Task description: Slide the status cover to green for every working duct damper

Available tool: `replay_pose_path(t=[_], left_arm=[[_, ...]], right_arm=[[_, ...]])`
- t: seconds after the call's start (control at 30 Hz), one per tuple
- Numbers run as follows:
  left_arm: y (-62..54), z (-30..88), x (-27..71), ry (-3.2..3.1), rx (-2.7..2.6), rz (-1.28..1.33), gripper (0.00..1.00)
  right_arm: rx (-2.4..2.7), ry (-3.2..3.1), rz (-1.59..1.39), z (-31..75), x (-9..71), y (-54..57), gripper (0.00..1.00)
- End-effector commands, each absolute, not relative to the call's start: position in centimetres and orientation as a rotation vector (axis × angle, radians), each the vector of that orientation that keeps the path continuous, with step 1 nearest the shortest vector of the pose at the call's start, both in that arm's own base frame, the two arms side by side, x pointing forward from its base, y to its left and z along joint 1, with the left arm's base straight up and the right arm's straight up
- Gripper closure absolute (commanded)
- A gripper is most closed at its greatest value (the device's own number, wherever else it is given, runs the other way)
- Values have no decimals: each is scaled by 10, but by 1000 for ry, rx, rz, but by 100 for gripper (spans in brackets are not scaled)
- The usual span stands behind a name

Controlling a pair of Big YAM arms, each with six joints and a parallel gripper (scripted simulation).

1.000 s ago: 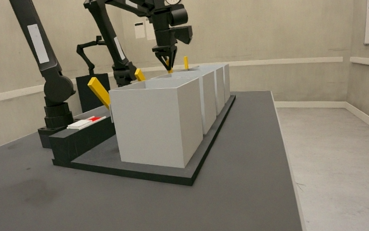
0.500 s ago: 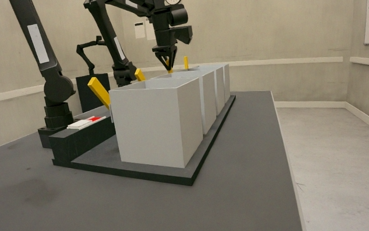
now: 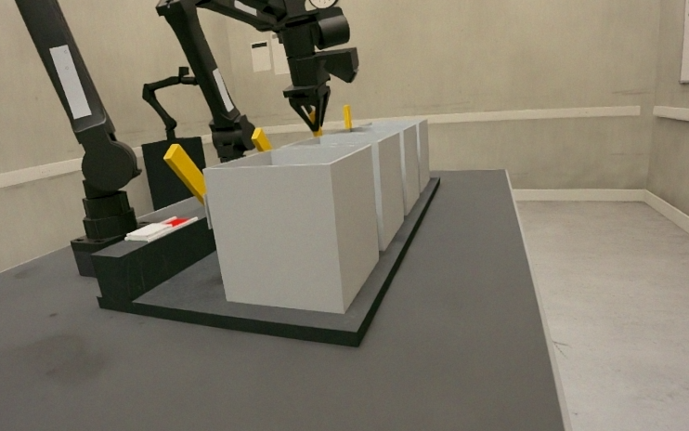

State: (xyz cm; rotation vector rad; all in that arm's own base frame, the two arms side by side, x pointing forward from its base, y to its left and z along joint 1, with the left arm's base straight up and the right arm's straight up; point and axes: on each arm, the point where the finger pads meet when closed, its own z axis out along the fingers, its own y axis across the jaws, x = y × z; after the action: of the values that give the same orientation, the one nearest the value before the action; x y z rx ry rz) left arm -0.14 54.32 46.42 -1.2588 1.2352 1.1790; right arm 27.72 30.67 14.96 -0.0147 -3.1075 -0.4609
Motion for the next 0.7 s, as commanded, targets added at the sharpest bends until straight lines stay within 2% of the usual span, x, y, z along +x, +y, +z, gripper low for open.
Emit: replay_pose_path(t=[0.0, 0.67], left_arm=[[545, 501, -5, 1204, -1217, 1217, 0], [545, 501, -5, 1204, -1217, 1217, 0]], right_arm=[[-5, -3129, -536, 163, 285, 307, 83], [-1, -3096, -713, 158, 285, 296, 83]])
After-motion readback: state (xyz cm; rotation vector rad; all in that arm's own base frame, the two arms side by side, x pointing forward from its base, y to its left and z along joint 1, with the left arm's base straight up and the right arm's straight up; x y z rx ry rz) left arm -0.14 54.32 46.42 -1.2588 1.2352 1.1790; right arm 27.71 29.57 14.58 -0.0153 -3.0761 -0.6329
